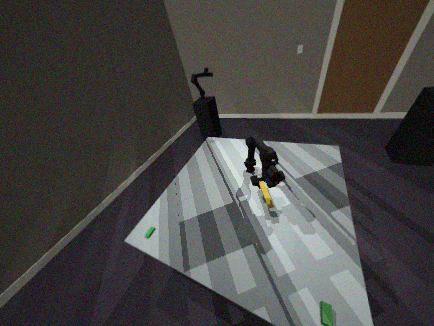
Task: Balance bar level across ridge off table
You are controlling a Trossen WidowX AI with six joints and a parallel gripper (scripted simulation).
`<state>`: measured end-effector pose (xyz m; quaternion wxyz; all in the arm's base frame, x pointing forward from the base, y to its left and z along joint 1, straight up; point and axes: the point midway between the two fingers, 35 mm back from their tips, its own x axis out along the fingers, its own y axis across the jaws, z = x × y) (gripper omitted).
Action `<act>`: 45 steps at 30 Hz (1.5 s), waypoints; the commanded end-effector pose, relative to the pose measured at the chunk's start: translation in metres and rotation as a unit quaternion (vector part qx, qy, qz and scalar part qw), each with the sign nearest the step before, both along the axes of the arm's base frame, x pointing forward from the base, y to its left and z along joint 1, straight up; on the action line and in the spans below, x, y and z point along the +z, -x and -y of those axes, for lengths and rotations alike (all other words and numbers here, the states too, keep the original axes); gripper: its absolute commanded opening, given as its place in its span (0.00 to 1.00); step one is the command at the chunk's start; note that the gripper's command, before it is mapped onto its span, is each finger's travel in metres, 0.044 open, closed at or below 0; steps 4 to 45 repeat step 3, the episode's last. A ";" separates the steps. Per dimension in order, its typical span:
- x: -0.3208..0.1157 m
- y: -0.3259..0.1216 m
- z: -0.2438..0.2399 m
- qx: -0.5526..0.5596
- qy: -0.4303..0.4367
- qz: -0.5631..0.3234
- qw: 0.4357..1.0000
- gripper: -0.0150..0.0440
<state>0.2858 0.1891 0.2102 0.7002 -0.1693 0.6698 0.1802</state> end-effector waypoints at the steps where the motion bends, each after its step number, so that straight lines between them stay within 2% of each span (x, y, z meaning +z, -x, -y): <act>1: 0.001 0.000 0.000 0.000 0.000 0.000 1.000 1.00; 45: 0.001 0.000 0.000 0.000 0.000 0.000 1.000 1.00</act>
